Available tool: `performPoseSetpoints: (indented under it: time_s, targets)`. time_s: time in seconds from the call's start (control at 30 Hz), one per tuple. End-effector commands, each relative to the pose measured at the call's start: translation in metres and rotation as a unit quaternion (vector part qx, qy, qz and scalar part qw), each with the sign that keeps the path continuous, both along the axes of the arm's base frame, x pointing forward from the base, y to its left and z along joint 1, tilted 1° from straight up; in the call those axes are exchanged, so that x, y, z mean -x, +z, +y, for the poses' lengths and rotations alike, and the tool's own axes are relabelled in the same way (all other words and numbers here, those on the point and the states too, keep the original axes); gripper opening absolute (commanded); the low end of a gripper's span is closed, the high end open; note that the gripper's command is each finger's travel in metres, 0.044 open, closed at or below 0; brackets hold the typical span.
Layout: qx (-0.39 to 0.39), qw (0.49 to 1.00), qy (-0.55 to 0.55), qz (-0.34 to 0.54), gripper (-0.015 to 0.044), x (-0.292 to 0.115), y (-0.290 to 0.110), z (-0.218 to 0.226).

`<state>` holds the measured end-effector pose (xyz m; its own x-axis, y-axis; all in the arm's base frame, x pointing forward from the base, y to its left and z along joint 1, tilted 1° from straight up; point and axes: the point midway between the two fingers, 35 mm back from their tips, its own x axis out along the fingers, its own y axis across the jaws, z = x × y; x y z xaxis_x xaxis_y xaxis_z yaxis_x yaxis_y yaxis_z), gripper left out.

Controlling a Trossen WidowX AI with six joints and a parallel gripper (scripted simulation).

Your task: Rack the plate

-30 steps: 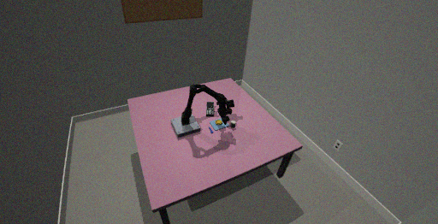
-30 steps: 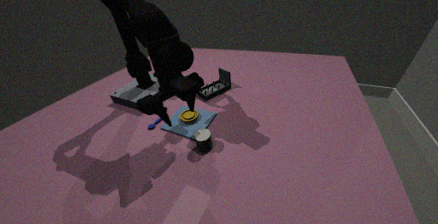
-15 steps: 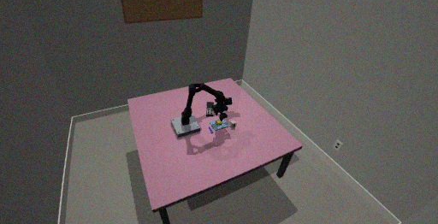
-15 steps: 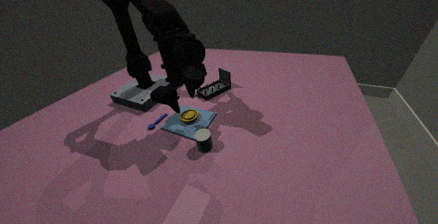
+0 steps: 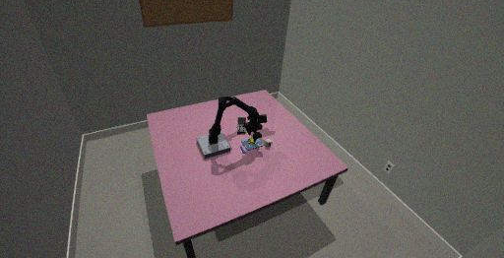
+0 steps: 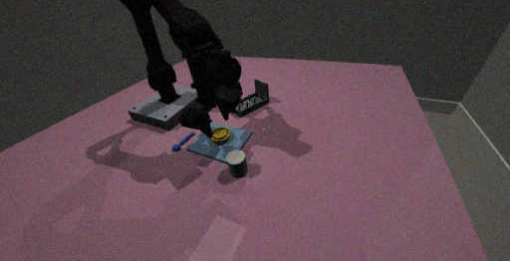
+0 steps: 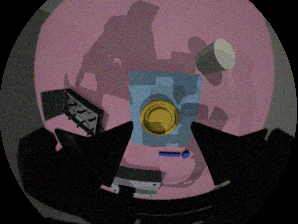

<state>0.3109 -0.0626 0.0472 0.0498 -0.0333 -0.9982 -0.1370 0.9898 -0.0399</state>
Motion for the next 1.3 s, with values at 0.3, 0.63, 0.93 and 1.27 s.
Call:
performPoseSetpoints:
  time_s: [0.3, 0.63, 0.93, 1.27]
  targets:
    - [-0.003, 1.000, 0.002, 0.006, 0.0400, 0.001, -0.024, 0.000]
    - [-0.003, 1.000, 0.002, 0.006, 0.0400, 0.002, -0.037, 0.000]
    - [-0.003, 1.000, 0.002, 0.006, 0.0361, 0.002, -0.037, 0.000]
    - [-0.003, 1.000, 0.002, 0.006, 0.0294, 0.002, -0.037, 0.000]
